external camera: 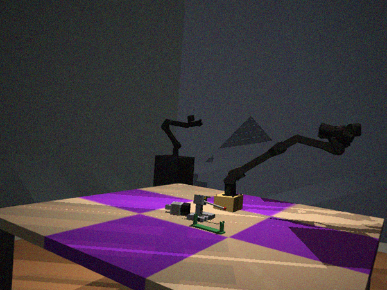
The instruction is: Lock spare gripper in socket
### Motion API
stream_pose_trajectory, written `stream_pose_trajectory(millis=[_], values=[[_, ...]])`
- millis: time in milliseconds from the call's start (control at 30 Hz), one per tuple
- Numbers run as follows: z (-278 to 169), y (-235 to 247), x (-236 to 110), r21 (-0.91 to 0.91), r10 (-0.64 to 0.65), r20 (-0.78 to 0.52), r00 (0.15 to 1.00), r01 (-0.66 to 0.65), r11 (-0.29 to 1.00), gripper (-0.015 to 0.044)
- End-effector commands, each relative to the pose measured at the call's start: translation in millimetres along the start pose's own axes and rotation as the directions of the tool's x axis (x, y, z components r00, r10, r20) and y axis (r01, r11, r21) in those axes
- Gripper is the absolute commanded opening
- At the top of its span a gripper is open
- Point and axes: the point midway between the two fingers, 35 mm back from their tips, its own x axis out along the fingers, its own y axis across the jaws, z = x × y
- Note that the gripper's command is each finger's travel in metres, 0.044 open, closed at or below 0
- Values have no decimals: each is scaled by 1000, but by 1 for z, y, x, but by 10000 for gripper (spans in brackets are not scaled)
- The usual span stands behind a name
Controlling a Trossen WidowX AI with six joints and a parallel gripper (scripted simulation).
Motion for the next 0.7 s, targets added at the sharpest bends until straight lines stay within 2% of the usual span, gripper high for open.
stream_pose_trajectory(millis=[0,100,333,500,667], values=[[-1,1,-2,8,7,-2,1000,-7,1000,374],[-16,19,-28,118,102,-31,994,-98,988,300],[-52,63,-119,430,412,-84,908,-340,836,300],[-70,82,-194,622,627,-86,774,-450,641,300],[-80,86,-274,777,809,-54,586,-484,403,300]])
